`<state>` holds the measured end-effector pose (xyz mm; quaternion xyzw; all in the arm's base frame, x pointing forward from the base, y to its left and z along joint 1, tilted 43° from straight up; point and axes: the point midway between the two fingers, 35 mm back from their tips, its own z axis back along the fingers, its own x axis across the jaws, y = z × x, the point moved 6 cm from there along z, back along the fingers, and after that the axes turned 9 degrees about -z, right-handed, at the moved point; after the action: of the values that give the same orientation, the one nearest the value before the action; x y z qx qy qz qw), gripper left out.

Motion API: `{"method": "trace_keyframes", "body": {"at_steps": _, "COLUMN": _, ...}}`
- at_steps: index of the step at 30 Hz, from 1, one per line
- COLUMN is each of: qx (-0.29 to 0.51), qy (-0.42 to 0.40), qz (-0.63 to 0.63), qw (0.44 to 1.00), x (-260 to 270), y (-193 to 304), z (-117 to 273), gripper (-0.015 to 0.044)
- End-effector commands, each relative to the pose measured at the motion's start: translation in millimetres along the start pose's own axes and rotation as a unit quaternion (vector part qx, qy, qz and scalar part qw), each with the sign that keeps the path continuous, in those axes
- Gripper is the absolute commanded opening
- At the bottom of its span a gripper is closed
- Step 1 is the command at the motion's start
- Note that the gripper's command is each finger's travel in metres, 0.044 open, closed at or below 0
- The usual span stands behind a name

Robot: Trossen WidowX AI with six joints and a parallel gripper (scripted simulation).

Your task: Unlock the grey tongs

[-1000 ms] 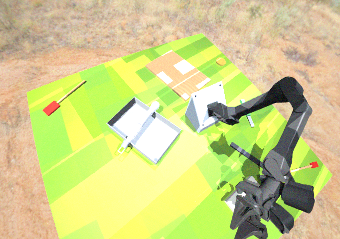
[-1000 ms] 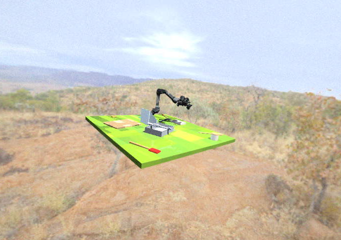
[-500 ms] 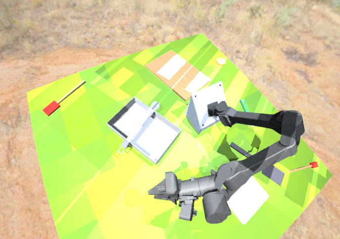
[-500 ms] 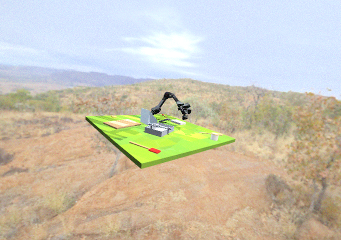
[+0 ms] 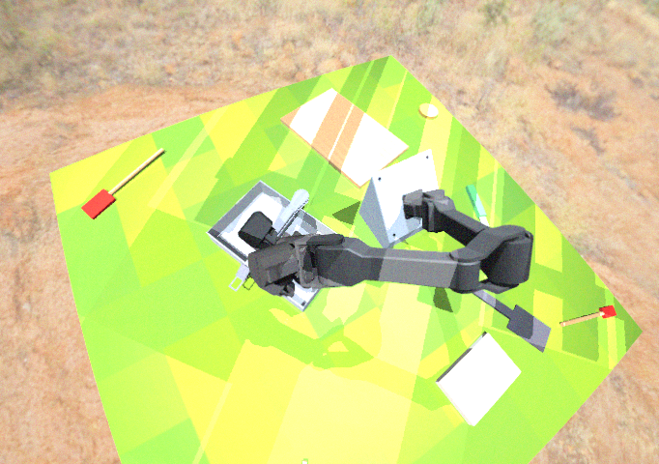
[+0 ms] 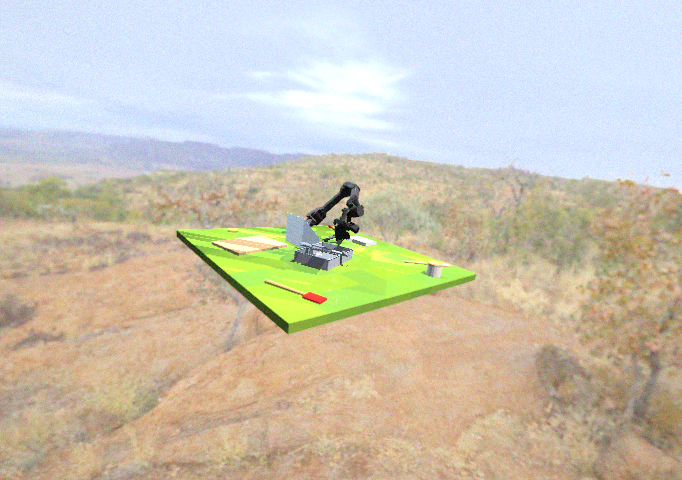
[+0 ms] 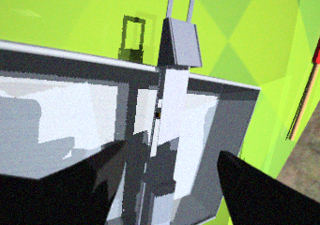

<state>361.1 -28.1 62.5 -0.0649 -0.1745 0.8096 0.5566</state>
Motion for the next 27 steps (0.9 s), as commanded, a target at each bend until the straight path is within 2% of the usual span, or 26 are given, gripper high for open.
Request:
{"method": "trace_keyframes", "body": {"at_steps": 1, "qx": 0.015, "qy": -0.048, "qz": -0.020, "qw": 0.999, "x": -12, "y": 16, "z": -9, "gripper": 0.0260}}
{"method": "trace_keyframes", "body": {"at_steps": 15, "qx": 0.015, "qy": -0.048, "qz": -0.020, "qw": 0.999, "x": -15, "y": 16, "z": -11, "gripper": 0.0260}}
{"method": "trace_keyframes", "body": {"at_steps": 27, "qx": 0.014, "qy": -0.048, "qz": -0.020, "qw": 0.999, "x": -14, "y": 16, "z": -29, "gripper": 0.0260}}
